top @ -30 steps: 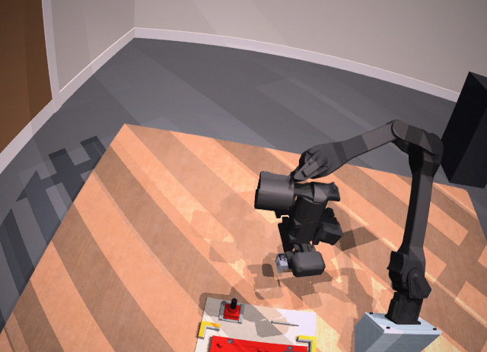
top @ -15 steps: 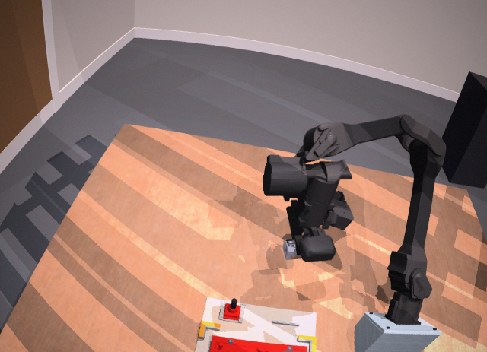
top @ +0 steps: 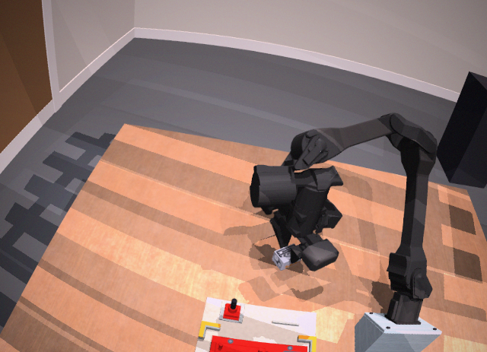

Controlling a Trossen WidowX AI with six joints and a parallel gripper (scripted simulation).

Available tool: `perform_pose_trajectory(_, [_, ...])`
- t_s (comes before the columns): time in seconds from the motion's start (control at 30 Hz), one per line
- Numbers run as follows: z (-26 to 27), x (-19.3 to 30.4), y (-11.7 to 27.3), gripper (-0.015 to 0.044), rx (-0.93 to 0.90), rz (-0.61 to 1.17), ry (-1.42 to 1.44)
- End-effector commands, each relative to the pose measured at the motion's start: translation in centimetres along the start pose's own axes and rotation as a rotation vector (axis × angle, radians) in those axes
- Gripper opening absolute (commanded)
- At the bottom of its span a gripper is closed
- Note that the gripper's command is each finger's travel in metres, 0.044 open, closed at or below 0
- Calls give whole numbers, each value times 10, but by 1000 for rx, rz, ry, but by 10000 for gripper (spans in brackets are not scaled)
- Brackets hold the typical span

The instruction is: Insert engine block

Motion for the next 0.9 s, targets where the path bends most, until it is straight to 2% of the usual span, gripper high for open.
perform_pose_trajectory(0.0, [-2,11,-1,0,4,5,119])
perform_pose_trajectory(0.87, [-34,81,-21,0,11,8,982])
Point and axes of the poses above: the point midway between the two fingers, 35 mm back from their tips, its own y axis back along the fingers, its own z axis across the jaws, x = y × z, the point moved 10 cm from there along y, back along the fingers, and after that the axes turned 3 degrees about y, right-handed, at the moved point
